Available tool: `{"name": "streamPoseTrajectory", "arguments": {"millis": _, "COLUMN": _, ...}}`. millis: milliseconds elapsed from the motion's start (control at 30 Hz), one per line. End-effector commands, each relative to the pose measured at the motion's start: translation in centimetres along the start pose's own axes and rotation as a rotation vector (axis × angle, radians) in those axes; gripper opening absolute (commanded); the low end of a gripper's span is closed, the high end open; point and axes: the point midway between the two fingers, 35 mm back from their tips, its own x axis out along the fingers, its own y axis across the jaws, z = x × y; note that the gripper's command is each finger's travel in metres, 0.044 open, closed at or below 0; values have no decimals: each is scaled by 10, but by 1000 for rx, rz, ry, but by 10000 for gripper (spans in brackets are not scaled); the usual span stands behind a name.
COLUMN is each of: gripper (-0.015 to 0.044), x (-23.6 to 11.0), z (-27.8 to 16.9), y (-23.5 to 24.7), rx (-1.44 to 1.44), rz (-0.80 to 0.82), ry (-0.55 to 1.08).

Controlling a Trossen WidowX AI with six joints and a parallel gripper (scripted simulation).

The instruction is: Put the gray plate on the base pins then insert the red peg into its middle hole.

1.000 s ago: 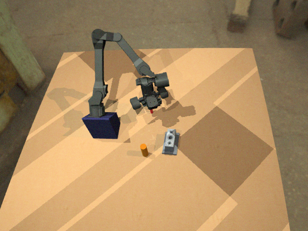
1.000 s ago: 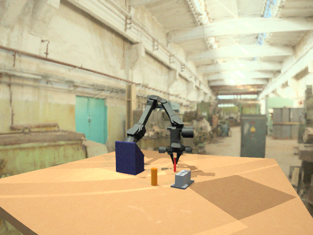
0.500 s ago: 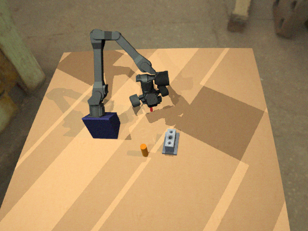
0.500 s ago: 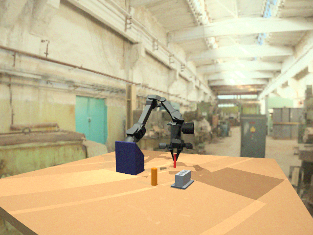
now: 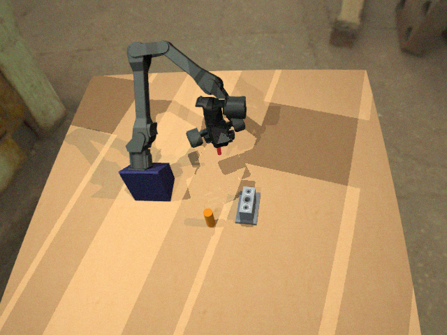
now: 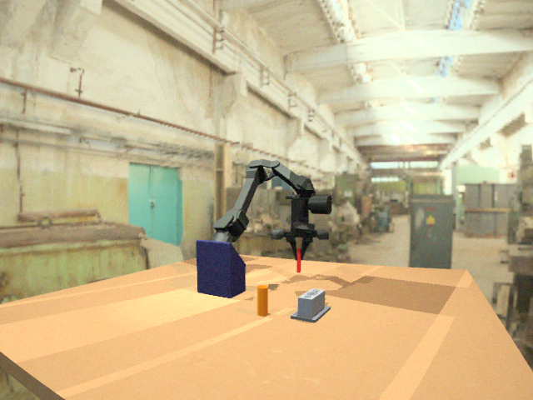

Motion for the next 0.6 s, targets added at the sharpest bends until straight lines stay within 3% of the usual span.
{"name": "streamPoseTrajectory", "arguments": {"millis": 0, "gripper": 0, "x": 0, "z": 0, "y": 0, "rx": 0, "rz": 0, "ry": 0}}
{"name": "streamPoseTrajectory", "arguments": {"millis": 567, "gripper": 0, "x": -6, "z": 44, "y": 18, "rx": -5, "rz": 1, "ry": -14}}
